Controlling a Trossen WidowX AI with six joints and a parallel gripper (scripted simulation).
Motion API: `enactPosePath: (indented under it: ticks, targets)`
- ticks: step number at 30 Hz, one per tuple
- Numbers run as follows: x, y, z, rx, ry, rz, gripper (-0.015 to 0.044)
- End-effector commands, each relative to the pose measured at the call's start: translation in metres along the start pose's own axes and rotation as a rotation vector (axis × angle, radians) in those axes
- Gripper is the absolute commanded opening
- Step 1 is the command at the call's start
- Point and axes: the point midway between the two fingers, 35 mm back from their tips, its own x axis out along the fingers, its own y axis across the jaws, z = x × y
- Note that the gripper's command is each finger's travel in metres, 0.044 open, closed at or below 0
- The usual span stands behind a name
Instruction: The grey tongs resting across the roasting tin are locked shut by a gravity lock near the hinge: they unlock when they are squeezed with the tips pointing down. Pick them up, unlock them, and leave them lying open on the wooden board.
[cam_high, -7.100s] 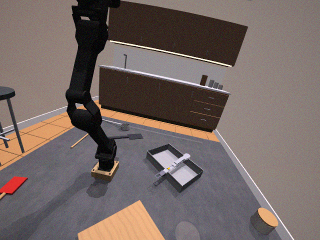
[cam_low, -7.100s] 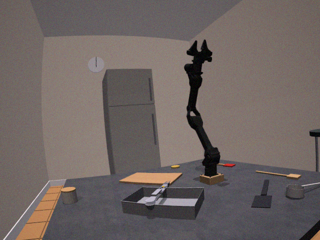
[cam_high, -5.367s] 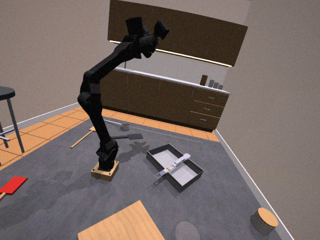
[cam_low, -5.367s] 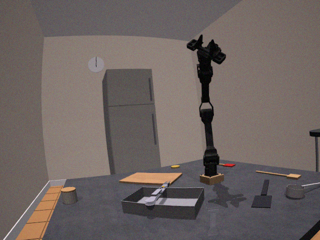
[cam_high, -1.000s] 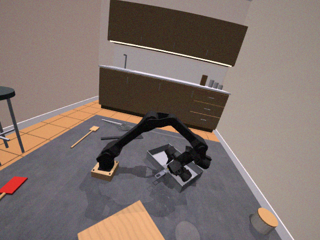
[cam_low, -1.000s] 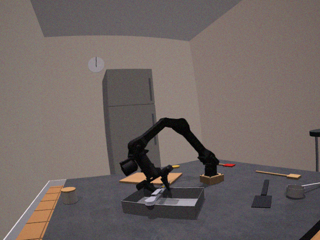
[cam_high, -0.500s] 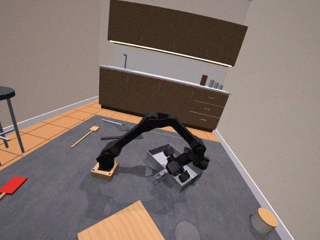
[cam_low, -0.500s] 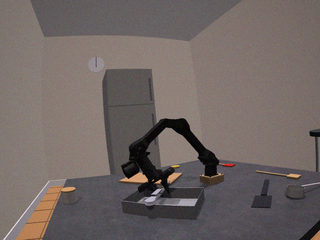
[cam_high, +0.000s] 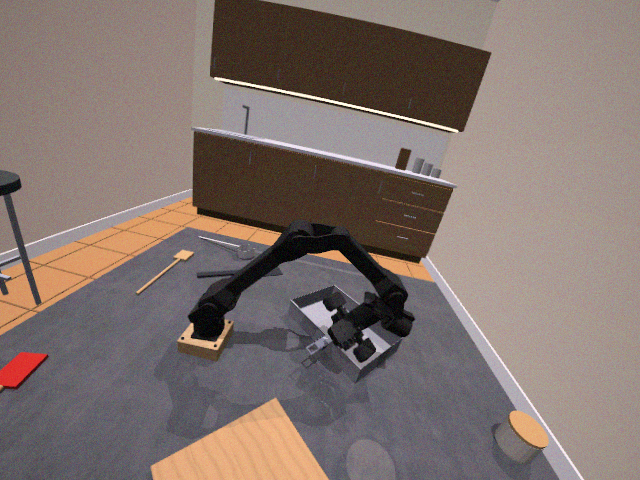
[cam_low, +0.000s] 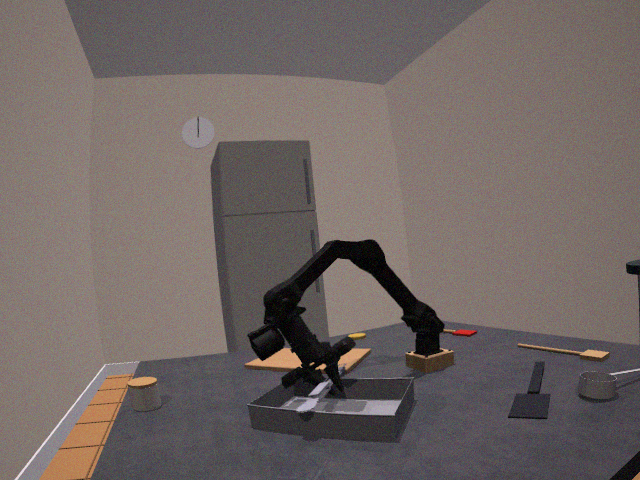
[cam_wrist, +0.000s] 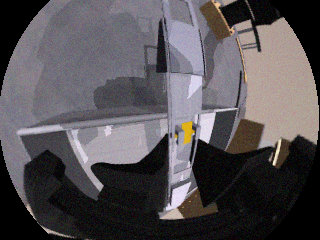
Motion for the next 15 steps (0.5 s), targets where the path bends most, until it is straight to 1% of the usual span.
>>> enactPosePath:
  ticks: [1, 6, 15]
  targets:
    - [-0.015, -0.007, -0.001, 0.003, 0.005, 0.003, -0.015]
    - [-0.063, -0.036, 0.0, 0.012, 0.02, 0.013, -0.015]
    - [-0.066, -0.038, 0.0, 0.013, 0.021, 0.013, -0.015]
